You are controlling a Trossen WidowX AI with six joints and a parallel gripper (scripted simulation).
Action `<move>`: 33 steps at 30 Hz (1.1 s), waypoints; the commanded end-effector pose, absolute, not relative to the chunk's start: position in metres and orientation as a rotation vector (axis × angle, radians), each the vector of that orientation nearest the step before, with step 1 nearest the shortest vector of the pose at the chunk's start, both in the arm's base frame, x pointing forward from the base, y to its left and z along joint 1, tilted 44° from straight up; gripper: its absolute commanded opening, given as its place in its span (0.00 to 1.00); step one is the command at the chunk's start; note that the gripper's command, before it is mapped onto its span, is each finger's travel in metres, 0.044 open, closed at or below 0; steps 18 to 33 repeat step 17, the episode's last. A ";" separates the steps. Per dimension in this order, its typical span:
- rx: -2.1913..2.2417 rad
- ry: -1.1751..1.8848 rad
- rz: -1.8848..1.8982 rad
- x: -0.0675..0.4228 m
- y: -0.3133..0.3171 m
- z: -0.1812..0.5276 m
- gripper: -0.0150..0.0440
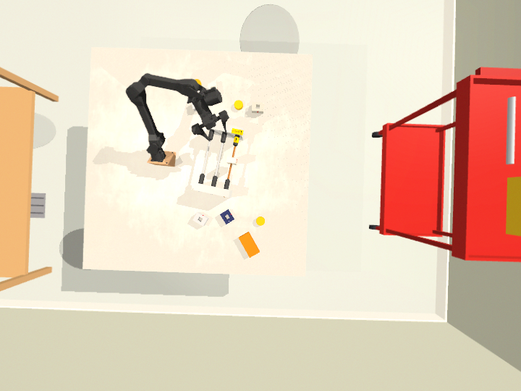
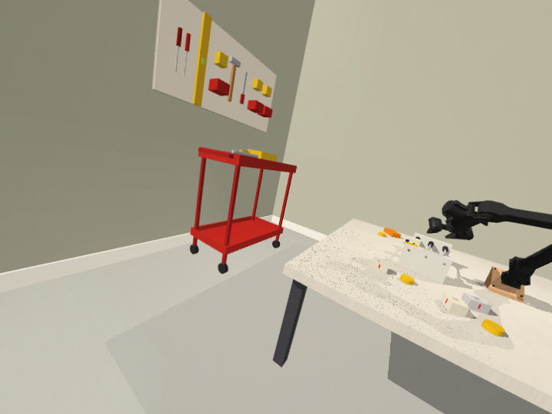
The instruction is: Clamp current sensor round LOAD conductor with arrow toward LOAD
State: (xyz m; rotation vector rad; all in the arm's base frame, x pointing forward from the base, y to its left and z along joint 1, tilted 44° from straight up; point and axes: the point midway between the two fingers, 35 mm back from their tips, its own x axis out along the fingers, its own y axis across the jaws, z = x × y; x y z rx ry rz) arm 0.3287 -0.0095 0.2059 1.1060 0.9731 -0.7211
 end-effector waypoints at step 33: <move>1.174 1.033 -0.714 0.335 -0.011 0.200 1.00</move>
